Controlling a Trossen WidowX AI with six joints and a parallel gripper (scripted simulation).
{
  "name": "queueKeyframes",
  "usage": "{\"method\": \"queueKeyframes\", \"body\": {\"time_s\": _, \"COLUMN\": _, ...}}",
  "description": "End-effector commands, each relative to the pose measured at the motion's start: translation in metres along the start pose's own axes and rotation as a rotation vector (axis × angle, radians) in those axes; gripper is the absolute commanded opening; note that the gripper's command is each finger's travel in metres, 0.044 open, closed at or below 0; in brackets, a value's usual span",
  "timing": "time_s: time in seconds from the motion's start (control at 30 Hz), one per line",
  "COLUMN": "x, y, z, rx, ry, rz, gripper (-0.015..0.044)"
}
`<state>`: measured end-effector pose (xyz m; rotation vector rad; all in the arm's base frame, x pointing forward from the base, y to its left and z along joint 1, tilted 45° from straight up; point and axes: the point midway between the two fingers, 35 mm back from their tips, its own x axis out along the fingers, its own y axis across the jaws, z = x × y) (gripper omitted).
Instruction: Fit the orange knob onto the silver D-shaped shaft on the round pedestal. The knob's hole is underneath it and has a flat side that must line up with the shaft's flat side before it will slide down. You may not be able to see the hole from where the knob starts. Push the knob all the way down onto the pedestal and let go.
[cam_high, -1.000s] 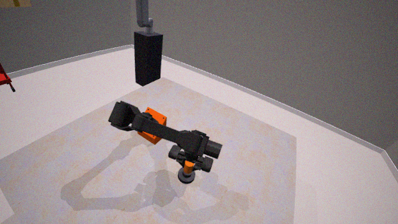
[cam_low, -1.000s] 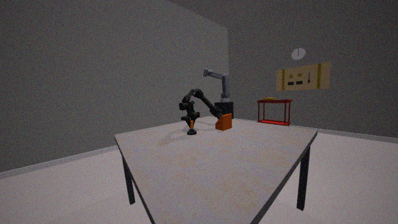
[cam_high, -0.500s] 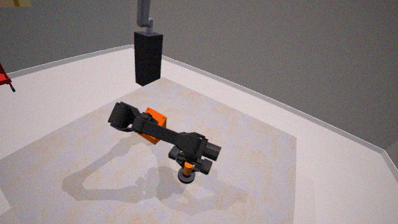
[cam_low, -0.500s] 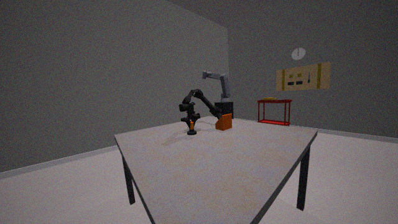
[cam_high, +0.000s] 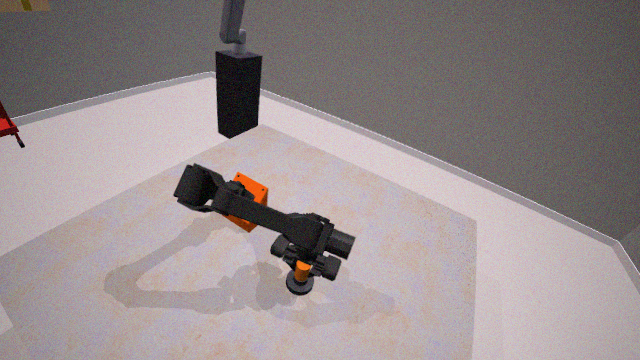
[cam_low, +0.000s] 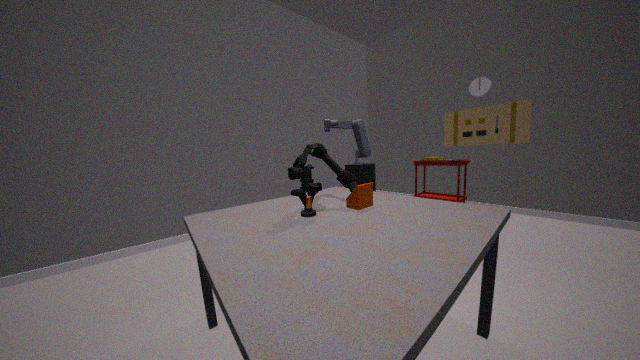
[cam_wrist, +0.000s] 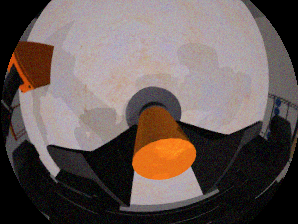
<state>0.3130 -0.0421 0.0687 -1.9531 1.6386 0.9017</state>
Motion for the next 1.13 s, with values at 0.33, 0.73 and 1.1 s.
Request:
{"method": "queueKeyframes", "body": {"time_s": 0.33, "x": 0.0, "y": 0.0, "z": 0.0, "rx": 0.003, "ry": 0.0, "rz": 0.0, "gripper": 0.044}}
{"method": "queueKeyframes", "body": {"time_s": 0.73, "x": -0.085, "y": -0.002, "z": 0.001, "rx": -0.001, "ry": -0.006, "rz": -0.001, "gripper": 0.044}}
{"method": "queueKeyframes", "body": {"time_s": 1.1, "x": -0.095, "y": -0.004, "z": 0.002, "rx": -0.001, "ry": -0.004, "rz": 0.0, "gripper": 0.044}}
